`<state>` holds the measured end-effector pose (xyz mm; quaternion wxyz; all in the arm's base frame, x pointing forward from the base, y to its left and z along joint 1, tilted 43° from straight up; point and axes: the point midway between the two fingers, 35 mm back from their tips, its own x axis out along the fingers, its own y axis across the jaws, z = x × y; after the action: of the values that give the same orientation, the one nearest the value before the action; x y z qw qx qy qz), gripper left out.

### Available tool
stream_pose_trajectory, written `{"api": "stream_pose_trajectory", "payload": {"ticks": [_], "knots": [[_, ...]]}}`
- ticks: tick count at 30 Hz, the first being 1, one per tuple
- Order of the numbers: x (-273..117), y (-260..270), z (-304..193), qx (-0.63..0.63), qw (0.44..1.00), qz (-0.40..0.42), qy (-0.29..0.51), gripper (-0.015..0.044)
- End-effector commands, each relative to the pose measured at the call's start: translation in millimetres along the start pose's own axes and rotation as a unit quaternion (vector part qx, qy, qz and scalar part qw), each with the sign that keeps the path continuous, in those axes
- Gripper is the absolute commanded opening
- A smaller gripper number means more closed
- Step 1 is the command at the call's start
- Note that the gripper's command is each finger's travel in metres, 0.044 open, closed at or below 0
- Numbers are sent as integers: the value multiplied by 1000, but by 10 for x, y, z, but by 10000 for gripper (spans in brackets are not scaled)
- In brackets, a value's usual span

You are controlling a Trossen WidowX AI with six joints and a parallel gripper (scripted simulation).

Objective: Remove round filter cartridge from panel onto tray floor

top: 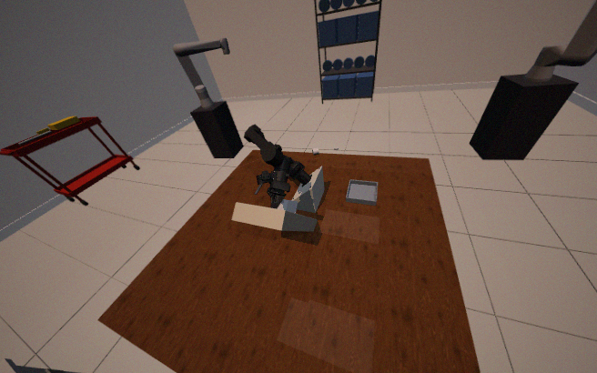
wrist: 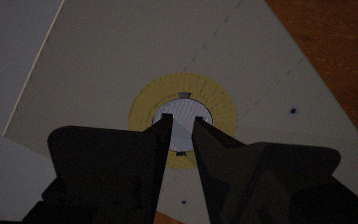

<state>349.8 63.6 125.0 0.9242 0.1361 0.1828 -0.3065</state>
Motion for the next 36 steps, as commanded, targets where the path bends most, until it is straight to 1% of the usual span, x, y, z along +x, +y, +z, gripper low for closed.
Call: {"api": "stream_pose_trajectory", "payload": {"ticks": [1,9,18,27,36], "knots": [[31,5,-4,-36,999,2,3,0],[54,3,-6,-171,985,2,4,0],[62,3,-6,-322,947,3,4,0],[65,3,-6,-466,885,3,4,0],[65,3,-6,-599,801,4,3,0]]}}
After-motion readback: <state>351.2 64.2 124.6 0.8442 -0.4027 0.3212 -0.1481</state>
